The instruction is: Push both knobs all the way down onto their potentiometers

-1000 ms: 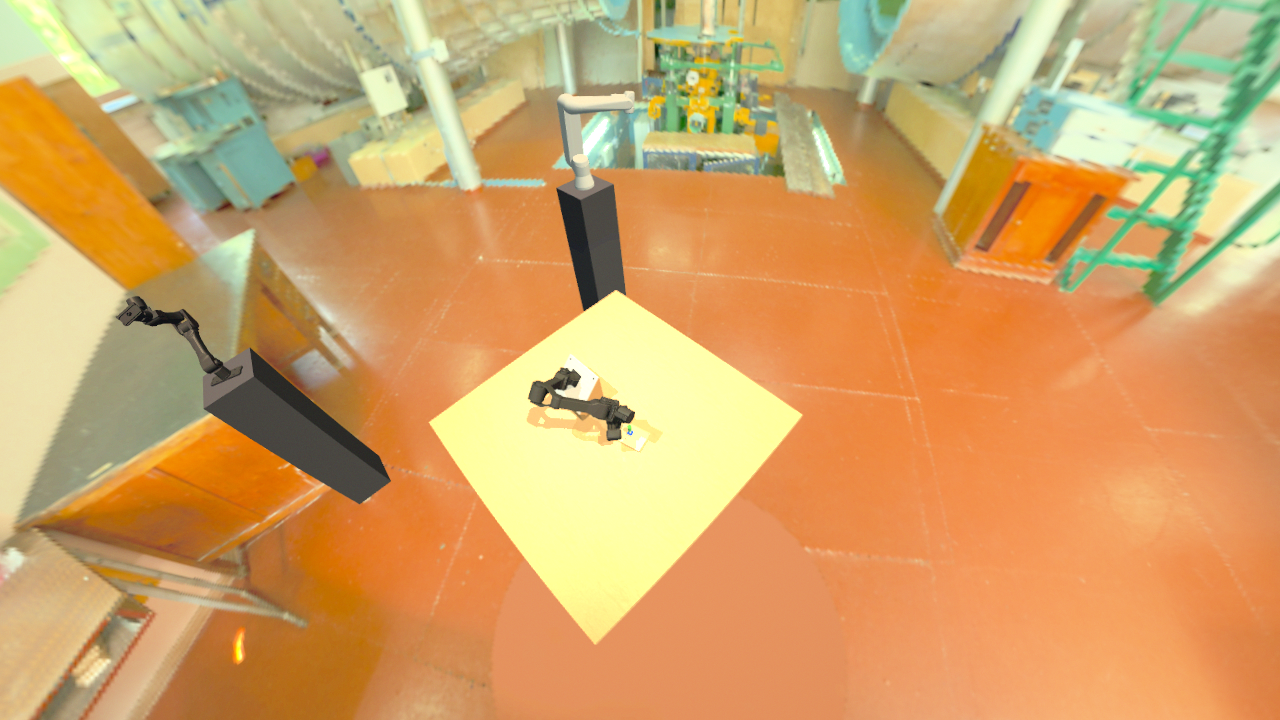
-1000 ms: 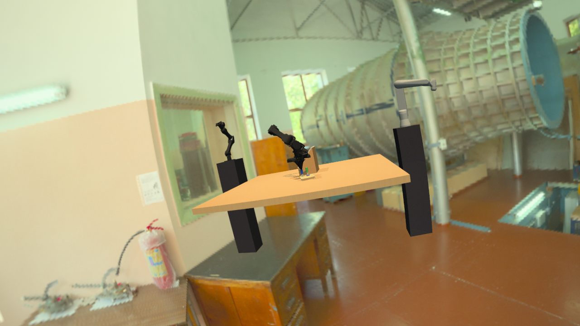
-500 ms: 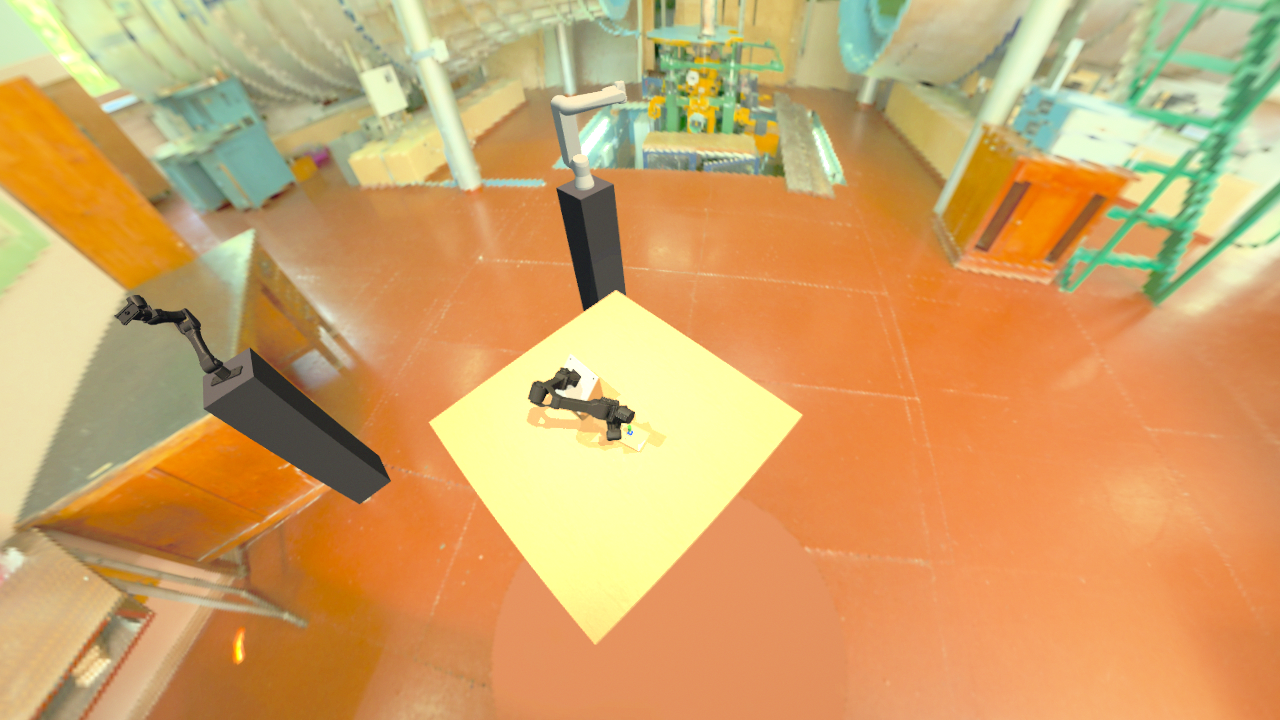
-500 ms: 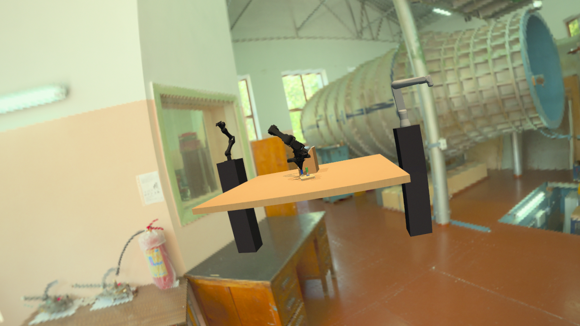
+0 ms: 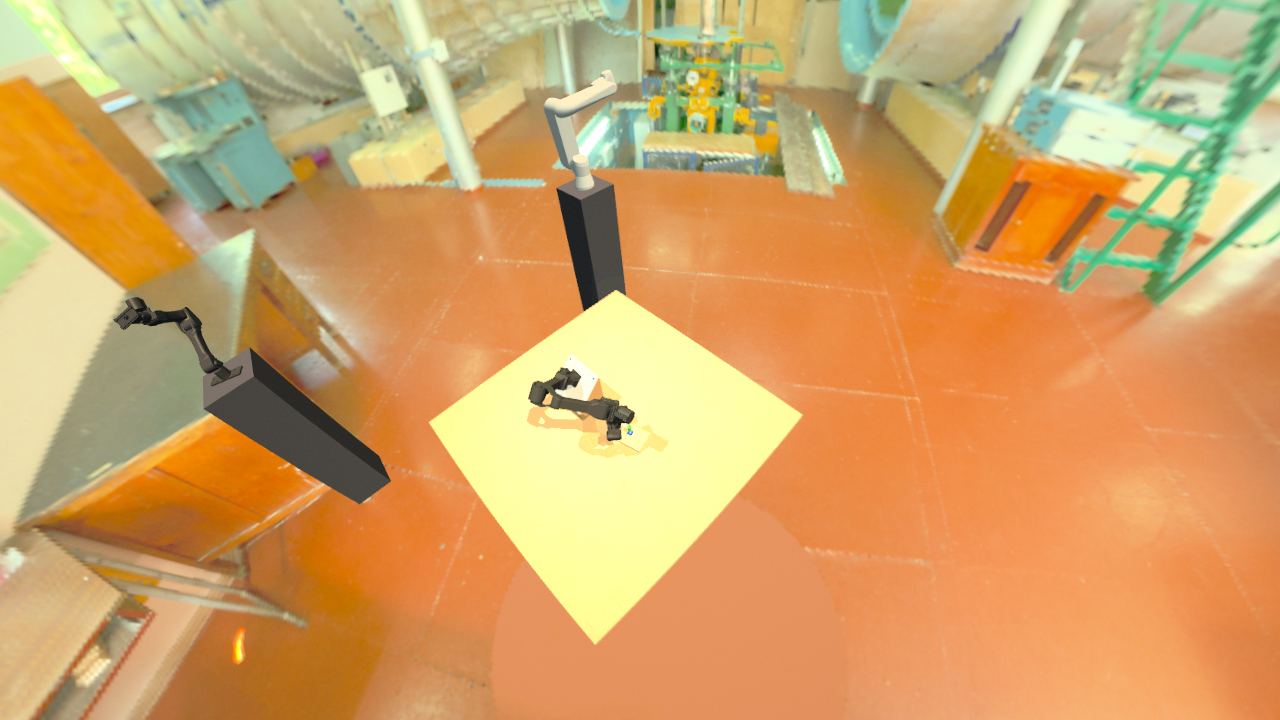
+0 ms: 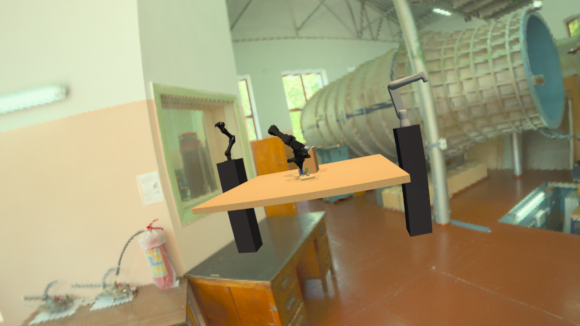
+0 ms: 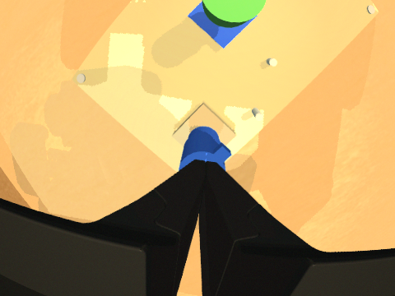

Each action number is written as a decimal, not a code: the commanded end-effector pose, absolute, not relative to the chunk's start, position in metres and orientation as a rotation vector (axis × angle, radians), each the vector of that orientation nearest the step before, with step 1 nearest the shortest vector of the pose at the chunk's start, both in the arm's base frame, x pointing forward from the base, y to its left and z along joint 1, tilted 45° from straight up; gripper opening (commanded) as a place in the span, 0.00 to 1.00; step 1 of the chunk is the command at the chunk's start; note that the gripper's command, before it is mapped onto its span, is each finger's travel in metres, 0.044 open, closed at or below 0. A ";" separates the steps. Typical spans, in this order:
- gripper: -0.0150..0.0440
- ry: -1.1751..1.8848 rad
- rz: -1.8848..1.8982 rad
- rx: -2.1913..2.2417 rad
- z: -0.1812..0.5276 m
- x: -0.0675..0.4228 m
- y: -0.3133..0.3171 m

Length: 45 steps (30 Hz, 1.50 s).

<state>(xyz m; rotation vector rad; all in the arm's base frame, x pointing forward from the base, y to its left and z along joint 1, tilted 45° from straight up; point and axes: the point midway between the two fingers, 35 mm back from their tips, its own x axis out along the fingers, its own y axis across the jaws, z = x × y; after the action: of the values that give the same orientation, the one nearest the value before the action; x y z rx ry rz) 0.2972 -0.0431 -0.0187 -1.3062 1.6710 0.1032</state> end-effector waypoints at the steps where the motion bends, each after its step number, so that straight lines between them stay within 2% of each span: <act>1: 0.25 1.684 0.090 -1.301 -0.024 0.297 -0.049; 45: 0.25 1.683 0.091 -1.300 -0.013 0.297 -0.038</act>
<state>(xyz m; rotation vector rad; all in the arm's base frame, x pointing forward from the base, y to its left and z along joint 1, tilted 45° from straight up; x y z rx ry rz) 0.2962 -0.0412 -0.0158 -1.3033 1.6839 0.0935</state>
